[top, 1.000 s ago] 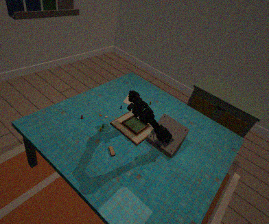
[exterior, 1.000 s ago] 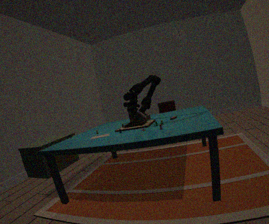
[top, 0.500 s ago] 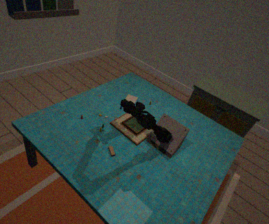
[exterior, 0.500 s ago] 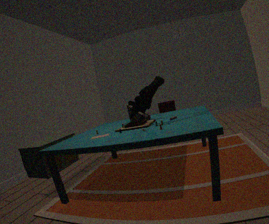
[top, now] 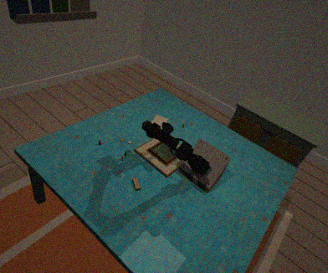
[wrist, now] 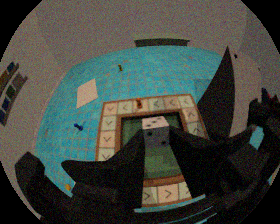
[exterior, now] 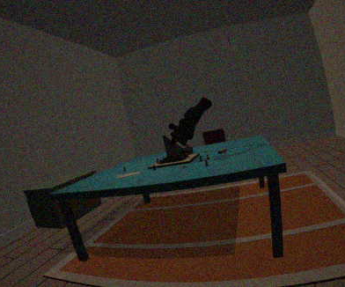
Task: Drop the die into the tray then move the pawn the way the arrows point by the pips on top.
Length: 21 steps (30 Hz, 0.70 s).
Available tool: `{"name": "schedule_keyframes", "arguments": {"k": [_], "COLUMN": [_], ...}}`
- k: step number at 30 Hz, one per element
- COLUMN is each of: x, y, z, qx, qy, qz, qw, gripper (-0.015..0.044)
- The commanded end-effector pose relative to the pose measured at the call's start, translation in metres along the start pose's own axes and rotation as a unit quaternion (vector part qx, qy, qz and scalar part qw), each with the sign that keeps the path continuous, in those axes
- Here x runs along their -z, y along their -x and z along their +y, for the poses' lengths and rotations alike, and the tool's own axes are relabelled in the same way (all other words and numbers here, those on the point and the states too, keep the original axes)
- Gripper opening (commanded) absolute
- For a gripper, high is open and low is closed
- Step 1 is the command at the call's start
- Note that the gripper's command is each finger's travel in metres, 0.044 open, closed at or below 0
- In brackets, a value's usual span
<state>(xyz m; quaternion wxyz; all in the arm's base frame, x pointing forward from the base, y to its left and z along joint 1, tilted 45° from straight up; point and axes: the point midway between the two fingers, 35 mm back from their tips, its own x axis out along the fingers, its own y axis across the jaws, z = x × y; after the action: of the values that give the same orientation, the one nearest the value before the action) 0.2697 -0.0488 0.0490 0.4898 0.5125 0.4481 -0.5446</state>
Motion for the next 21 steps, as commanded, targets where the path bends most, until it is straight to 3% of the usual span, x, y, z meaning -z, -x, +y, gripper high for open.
{"name": "schedule_keyframes", "arguments": {"k": [1, 16, 21], "x": [-0.0006, 0.0001, 0.0001], "y": [0.0018, 0.0012, 0.0012], "z": [-0.0014, -0.0012, -0.0012], "qx": [0.002, 0.003, 0.003], "qy": [-0.002, 0.000, 0.000], "qz": [-0.003, 0.000, 0.000], "qw": [1.000, 1.000, 1.000], "gripper": [0.0000, 0.0000, 0.0131]}}
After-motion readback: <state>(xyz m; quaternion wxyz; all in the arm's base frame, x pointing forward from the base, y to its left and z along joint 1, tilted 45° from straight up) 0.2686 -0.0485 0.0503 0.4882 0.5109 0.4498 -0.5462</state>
